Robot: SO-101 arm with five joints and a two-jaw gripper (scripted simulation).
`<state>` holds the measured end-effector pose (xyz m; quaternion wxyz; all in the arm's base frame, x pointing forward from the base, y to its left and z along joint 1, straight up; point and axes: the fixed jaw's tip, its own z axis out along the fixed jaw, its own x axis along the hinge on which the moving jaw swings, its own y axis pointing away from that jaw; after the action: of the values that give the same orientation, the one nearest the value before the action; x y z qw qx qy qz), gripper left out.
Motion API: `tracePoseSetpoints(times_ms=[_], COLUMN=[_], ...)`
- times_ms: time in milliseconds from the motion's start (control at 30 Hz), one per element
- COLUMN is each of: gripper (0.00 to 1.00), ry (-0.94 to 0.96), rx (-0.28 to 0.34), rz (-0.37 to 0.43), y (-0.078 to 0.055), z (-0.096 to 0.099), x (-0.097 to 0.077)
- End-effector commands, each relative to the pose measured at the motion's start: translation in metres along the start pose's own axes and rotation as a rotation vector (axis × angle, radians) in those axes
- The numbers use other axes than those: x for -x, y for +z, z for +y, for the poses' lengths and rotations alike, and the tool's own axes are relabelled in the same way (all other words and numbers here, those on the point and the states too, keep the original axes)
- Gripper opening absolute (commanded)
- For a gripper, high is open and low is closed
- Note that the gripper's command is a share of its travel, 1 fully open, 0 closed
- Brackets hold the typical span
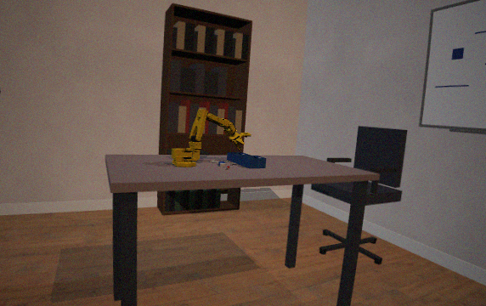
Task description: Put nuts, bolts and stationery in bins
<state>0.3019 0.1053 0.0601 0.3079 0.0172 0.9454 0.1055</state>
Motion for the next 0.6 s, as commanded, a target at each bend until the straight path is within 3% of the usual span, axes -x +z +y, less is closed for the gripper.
tracePoseSetpoints(times_ms=[0,333,567], gripper=[1.00,1.00,1.00], ry=[0.003,0.003,0.003], rx=[0.035,0.040,0.065], rz=[-0.073,-0.085,-0.150], y=[-0.013,-0.015,-0.031], z=[0.009,0.010,0.015], x=[0.015,0.017,0.031])
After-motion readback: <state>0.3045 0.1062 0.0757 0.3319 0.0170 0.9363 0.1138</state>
